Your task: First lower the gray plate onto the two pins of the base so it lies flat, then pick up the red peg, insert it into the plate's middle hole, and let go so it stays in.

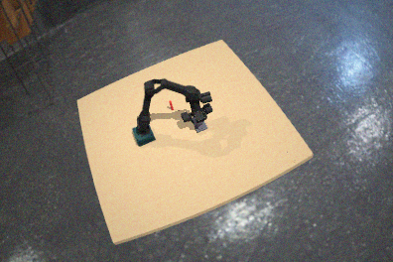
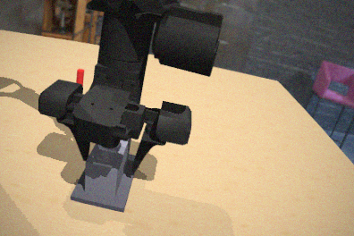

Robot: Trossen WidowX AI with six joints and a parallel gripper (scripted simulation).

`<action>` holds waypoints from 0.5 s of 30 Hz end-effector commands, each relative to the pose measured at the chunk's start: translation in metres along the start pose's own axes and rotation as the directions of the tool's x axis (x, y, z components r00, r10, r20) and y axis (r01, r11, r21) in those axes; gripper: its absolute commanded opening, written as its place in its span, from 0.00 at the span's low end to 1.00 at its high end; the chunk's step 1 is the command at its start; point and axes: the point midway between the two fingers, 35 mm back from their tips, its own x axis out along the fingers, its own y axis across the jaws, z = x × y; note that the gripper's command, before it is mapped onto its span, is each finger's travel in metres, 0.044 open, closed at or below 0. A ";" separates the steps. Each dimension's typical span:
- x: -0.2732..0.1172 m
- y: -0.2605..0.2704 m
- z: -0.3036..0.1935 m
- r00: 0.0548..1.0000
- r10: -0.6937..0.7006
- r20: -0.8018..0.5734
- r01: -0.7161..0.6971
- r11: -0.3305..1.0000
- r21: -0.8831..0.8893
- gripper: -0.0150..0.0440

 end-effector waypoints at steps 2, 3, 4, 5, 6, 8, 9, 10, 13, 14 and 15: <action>0.000 0.000 0.000 1.000 -0.001 0.000 0.001 1.000 0.000 1.00; 0.000 0.000 0.000 1.000 -0.001 0.000 0.001 1.000 0.000 1.00; 0.000 0.000 0.000 1.000 -0.001 0.000 0.001 1.000 0.000 1.00; 0.000 0.000 0.000 1.000 -0.001 0.000 0.001 1.000 0.000 1.00; 0.000 0.000 0.000 1.000 -0.001 0.000 0.001 1.000 0.000 1.00; -0.011 0.002 0.000 1.000 -0.001 -0.001 0.001 1.000 -0.001 1.00; -0.024 0.004 0.001 1.000 0.000 -0.001 0.000 1.000 -0.001 1.00; -0.041 0.006 0.001 1.000 0.000 -0.002 0.000 1.000 -0.002 1.00; -0.093 0.004 0.001 1.000 0.002 -0.004 -0.002 1.000 -0.003 1.00; -0.104 0.003 0.001 1.000 0.002 -0.005 -0.002 1.000 -0.004 1.00; -0.113 0.001 0.001 1.000 0.002 -0.005 -0.002 1.000 -0.004 1.00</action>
